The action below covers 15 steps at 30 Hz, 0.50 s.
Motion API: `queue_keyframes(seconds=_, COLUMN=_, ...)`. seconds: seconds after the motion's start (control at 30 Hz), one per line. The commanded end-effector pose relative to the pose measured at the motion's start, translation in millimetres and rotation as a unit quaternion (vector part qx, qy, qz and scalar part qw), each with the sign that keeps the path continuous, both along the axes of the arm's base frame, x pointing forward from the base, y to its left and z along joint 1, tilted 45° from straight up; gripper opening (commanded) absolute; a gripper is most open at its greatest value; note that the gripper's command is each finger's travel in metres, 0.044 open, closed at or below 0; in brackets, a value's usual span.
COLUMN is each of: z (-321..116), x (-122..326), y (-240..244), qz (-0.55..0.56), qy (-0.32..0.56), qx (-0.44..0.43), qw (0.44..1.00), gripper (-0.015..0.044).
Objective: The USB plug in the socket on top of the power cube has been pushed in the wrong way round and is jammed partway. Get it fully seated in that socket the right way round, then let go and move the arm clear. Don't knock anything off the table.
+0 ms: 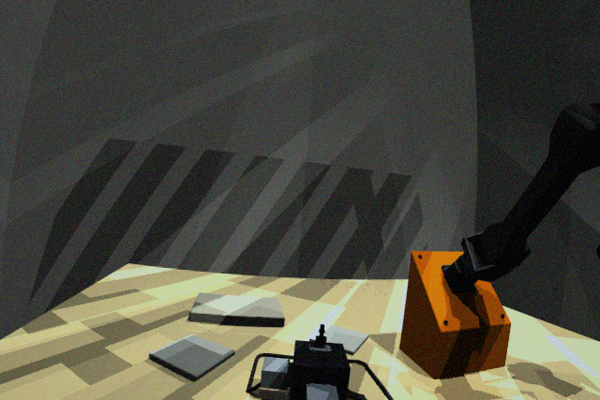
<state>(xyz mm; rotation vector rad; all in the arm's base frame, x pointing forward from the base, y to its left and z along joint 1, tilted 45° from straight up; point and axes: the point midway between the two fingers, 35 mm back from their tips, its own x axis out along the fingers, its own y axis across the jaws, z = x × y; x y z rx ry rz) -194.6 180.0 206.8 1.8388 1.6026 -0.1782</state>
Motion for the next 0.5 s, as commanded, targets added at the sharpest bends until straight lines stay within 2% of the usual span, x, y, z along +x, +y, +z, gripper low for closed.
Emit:
queue_keyframes(seconds=0.0, z=0, x=0, y=0, qz=-0.001, qy=0.003, qx=-0.001, qw=1.000, gripper=0.0426)
queue_keyframes(seconds=0.17, z=1, x=4, y=12, qz=-0.050, qy=0.081, qx=-0.021, qw=0.995, gripper=0.0440)
queue_keyframes(seconds=0.3, z=-6, x=35, y=41, qz=-0.163, qy=0.140, qx=-0.033, qw=0.976, gripper=0.0440)
queue_keyframes(seconds=0.47, z=-14, x=81, y=71, qz=-0.305, qy=0.219, qx=-0.034, qw=0.926, gripper=0.0440)
